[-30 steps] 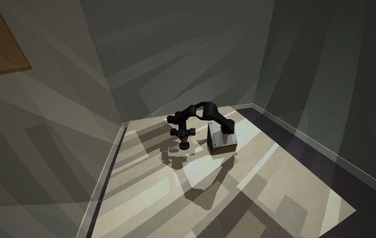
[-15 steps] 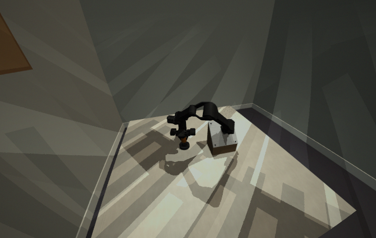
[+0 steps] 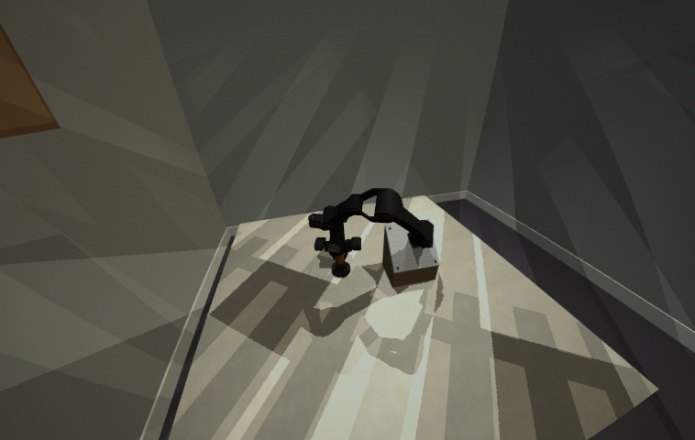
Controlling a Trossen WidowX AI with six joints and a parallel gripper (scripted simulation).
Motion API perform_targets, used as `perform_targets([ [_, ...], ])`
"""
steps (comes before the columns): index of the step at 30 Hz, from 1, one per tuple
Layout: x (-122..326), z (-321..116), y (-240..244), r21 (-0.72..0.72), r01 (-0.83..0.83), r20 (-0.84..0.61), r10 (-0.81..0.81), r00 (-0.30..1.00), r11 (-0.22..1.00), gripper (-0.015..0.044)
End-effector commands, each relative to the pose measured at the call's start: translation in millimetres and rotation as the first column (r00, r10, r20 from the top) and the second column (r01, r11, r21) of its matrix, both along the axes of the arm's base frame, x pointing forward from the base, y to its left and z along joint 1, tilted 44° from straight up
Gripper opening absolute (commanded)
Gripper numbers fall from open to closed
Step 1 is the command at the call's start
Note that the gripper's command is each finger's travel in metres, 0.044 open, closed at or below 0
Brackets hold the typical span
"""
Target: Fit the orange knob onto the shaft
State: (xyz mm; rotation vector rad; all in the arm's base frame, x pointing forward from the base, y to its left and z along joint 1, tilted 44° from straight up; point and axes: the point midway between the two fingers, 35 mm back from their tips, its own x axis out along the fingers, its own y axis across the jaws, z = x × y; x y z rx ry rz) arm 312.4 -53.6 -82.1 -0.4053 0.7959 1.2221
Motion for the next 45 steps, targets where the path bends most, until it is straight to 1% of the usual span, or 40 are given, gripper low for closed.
perform_targets([
  [1,3.0,1.3,-1.4,0.000,0.003,0.013,-0.003,1.000,1.000,0.0000],
  [6,1.2,5.2,-4.0,-0.001,0.001,0.014,-0.001,1.000,1.000,0.0000],
  [10,-0.4,5.6,-3.4,-0.008,-0.037,0.049,0.037,0.998,0.999,0.0000],
  [31,-3.1,0.2,1.1,-0.008,-0.037,0.049,0.037,0.998,0.999,0.0000],
  [45,-0.6,4.3,-2.1,-0.008,-0.037,0.049,0.037,0.998,0.999,0.0000],
])
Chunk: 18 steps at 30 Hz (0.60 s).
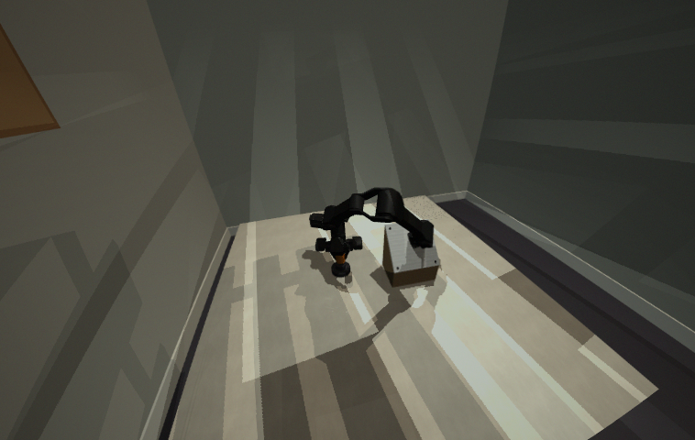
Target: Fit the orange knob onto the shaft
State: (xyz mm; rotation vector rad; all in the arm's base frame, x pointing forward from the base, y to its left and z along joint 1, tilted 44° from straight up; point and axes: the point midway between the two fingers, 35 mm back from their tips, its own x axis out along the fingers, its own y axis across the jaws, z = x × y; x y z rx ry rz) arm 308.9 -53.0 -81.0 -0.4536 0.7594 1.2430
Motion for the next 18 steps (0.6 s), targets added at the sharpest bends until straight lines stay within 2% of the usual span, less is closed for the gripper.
perform_targets([
  [1,3.0,3.7,-3.0,0.001,0.002,0.007,-0.002,1.000,1.000,0.0000],
  [18,6.3,2.1,-5.1,-0.007,-0.036,0.042,0.036,0.998,0.999,0.0000],
])
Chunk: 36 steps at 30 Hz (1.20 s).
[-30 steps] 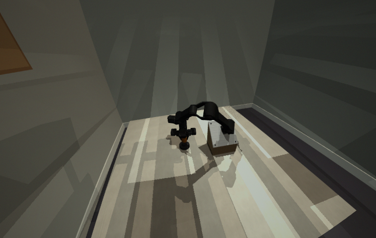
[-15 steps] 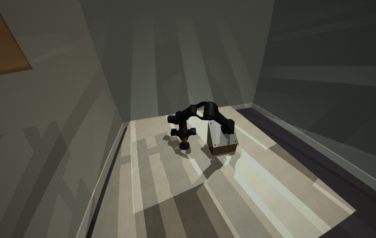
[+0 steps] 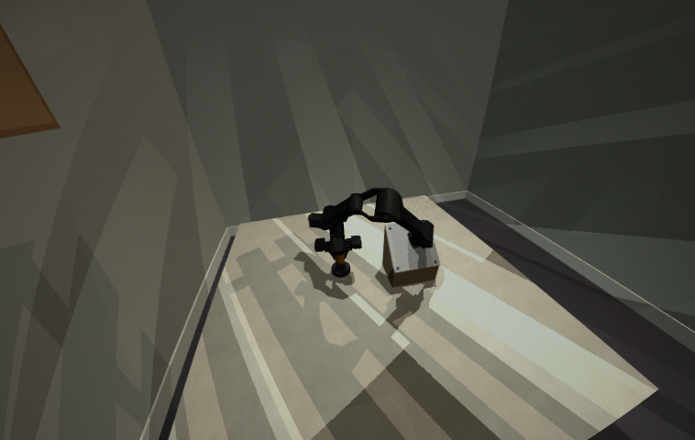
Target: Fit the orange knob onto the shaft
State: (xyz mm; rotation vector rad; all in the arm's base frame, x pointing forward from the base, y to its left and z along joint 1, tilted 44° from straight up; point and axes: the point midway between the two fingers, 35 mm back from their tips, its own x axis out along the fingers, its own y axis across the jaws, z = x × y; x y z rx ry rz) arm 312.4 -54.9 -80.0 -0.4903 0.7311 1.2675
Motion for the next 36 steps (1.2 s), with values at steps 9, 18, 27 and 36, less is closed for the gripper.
perform_targets([
  [9,1.3,0.9,-2.2,-0.002,0.001,0.012,-0.001,1.000,1.000,0.0000],
  [18,-1.0,0.4,-0.5,-0.002,0.001,0.012,-0.001,1.000,1.000,0.0000],
  [27,-2.2,-0.8,2.2,-0.002,0.001,0.012,-0.001,1.000,1.000,0.0000],
  [36,-0.9,-1.4,2.9,-0.002,0.001,0.012,-0.001,1.000,1.000,0.0000],
])
